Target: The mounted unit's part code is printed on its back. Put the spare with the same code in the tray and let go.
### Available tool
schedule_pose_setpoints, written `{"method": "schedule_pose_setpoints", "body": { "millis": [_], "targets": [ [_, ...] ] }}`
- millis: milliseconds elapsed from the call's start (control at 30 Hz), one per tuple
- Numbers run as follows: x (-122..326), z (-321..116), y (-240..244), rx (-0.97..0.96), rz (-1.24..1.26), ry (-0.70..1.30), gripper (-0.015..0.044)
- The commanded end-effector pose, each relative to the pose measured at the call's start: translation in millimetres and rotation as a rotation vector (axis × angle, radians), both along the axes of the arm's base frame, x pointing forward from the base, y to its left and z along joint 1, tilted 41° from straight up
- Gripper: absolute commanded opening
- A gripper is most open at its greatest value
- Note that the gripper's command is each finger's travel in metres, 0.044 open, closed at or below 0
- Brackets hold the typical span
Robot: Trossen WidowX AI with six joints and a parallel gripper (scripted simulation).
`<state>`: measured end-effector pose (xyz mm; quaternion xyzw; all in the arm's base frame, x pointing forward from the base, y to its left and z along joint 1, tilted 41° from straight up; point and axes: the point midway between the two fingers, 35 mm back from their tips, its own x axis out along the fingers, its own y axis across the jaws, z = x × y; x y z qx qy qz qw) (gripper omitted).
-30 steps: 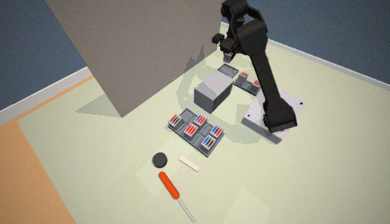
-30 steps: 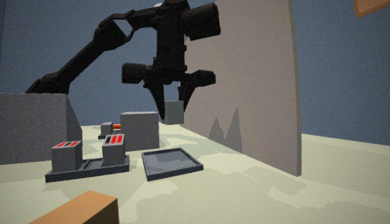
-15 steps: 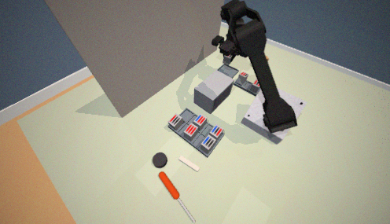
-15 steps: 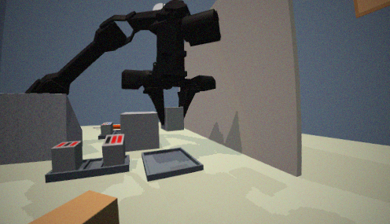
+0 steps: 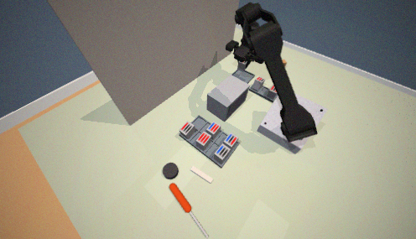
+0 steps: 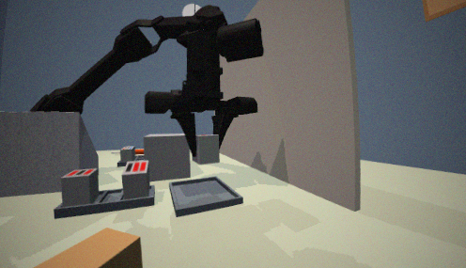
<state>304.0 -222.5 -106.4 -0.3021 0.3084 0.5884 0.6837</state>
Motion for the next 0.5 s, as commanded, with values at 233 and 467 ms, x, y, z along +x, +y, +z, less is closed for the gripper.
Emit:
{"method": "schedule_pose_setpoints", "body": {
  "millis": [233, 467],
  "targets": [
    [0.0, -6.4, 7.1, 0.007, -0.005, 0.002, 0.0],
    [0.1, -10.2, 10.9, 0.007, -0.005, 0.002, 0.0]
  ]
}}
